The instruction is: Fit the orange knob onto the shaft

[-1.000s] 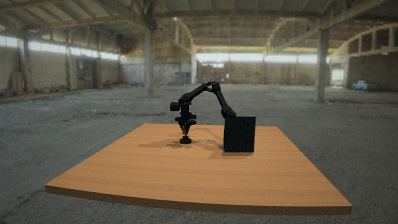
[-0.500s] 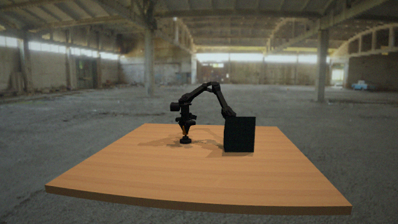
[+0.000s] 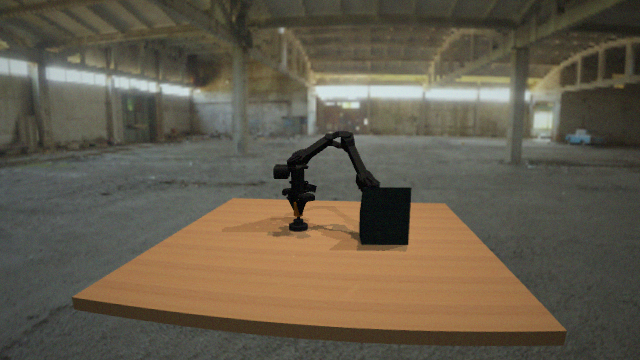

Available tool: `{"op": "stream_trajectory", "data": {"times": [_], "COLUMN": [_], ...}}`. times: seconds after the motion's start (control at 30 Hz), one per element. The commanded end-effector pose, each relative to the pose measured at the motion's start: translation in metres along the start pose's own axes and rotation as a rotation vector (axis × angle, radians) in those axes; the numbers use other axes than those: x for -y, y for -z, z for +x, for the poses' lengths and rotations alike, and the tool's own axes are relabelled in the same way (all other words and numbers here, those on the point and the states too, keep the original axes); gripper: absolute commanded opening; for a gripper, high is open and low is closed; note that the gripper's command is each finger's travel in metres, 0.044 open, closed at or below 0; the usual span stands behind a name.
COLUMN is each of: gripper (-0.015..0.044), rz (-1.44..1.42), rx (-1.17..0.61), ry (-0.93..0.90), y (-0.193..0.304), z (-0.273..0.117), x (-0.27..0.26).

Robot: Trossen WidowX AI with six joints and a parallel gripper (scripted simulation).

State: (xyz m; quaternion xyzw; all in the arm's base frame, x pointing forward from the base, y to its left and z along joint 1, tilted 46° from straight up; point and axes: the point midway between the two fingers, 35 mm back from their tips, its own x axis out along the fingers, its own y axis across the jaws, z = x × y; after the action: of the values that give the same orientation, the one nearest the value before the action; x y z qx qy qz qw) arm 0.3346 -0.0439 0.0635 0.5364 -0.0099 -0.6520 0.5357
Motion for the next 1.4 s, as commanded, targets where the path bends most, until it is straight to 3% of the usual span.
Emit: {"op": "stream_trajectory", "data": {"times": [0.0,0.23,1.03,1.37], "gripper": [0.0,0.0,0.0,0.0], "rz": [0.013,0.214,0.214,0.423], "rx": [-0.003,-0.003,-0.003,-0.003], "ry": [-0.002,-0.002,-0.002,-0.002], "y": [0.0009,0.001,0.0004,0.0012], "z": [-0.0024,-0.0007,-0.0024,-0.0003], "x": [-0.0014,-0.0023,-0.0011,-0.0023]}}
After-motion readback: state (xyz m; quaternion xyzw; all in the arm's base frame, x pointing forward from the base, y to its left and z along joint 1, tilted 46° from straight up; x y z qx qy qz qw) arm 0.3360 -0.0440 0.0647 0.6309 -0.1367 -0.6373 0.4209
